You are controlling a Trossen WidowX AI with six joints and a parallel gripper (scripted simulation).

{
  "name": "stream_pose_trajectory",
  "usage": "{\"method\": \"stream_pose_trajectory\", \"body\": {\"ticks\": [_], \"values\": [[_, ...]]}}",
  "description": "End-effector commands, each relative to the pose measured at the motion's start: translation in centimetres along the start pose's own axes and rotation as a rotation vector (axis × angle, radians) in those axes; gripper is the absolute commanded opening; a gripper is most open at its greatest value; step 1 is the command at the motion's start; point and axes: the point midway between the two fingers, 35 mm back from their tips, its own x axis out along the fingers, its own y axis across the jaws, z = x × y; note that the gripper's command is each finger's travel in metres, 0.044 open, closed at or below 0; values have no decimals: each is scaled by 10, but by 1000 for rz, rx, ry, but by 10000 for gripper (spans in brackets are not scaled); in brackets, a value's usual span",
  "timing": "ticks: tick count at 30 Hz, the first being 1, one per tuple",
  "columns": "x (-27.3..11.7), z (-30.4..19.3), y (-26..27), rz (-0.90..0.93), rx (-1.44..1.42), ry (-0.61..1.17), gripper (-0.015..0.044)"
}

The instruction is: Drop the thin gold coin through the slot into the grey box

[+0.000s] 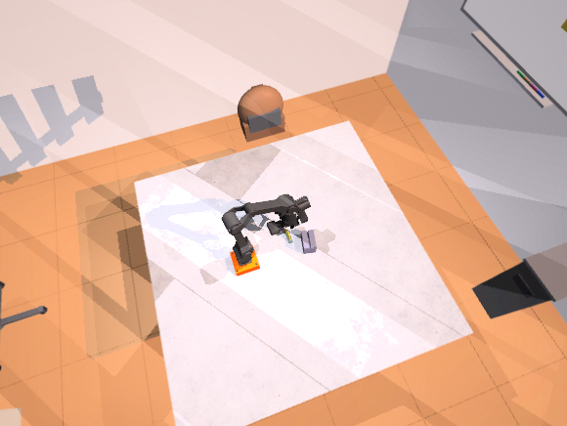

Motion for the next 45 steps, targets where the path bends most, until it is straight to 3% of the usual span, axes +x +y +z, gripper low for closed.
{"method": "stream_pose_trajectory", "body": {"ticks": [1, 45], "values": [[8, 1, -1, -4, -5, -6, 161], [79, 1, -3, -4, -5, -7, 161]]}}
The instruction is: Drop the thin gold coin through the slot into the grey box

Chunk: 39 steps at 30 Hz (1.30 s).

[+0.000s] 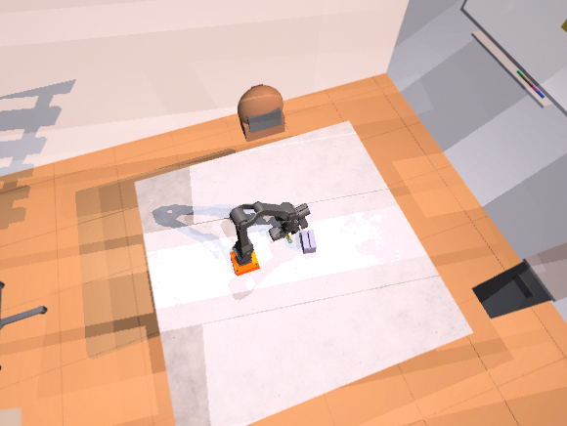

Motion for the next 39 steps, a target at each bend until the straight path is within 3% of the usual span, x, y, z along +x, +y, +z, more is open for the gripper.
{"method": "stream_pose_trajectory", "body": {"ticks": [1, 3, 9, 21, 39], "values": [[8, 1, 2, 7, 4, -5, 161], [9, 1, 3, 7, 4, -5, 161], [9, 1, 3, 7, 4, -5, 3], [7, 1, 2, 7, 4, -5, 0], [-37, 1, -3, 6, 4, -5, 0]]}}
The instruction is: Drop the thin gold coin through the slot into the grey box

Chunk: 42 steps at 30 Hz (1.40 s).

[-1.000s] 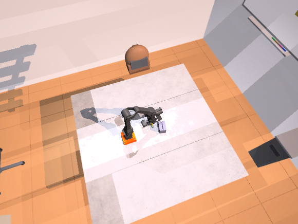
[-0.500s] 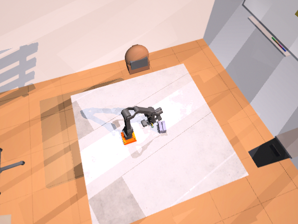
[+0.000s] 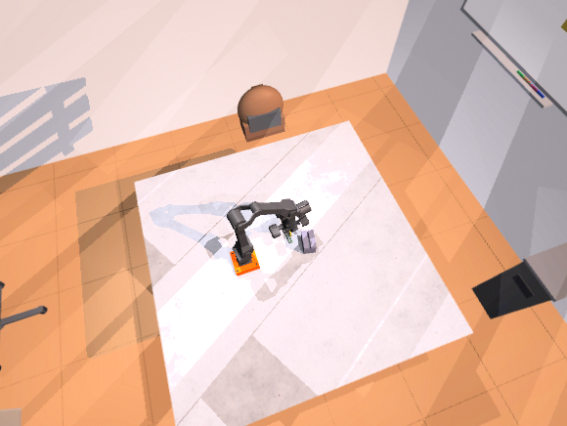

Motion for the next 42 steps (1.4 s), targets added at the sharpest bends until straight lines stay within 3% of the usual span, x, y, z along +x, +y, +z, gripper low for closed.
{"method": "stream_pose_trajectory", "body": {"ticks": [1, 20, 33, 42], "values": [[-10, 1, 0, 2, -1, -5, 0], [-58, 0, 4, 2, -1, -5, 0], [-59, 9, 1, 3, 278, -5, 0], [-59, 6, -3, 2, 283, -5, 0]]}}
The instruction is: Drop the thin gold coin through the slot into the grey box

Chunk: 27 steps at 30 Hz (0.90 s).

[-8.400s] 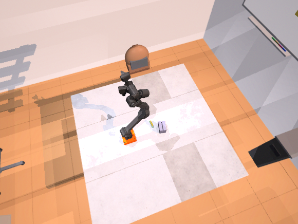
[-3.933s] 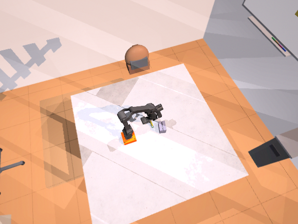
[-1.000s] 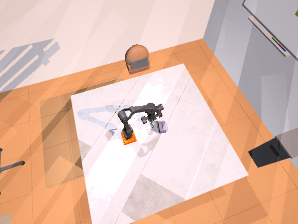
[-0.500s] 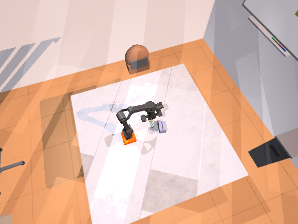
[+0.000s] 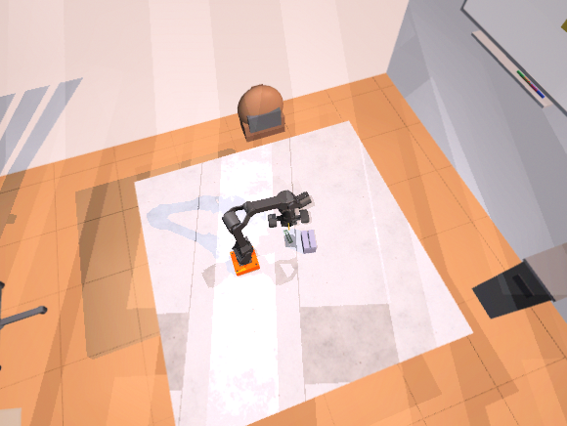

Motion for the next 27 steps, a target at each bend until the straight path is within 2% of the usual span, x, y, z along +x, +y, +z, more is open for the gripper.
{"method": "stream_pose_trajectory", "body": {"ticks": [1, 27], "values": [[0, -2, -5, 4, 10, -3, 0], [-2, -36, -58, -1, 10, 1, 0]]}}
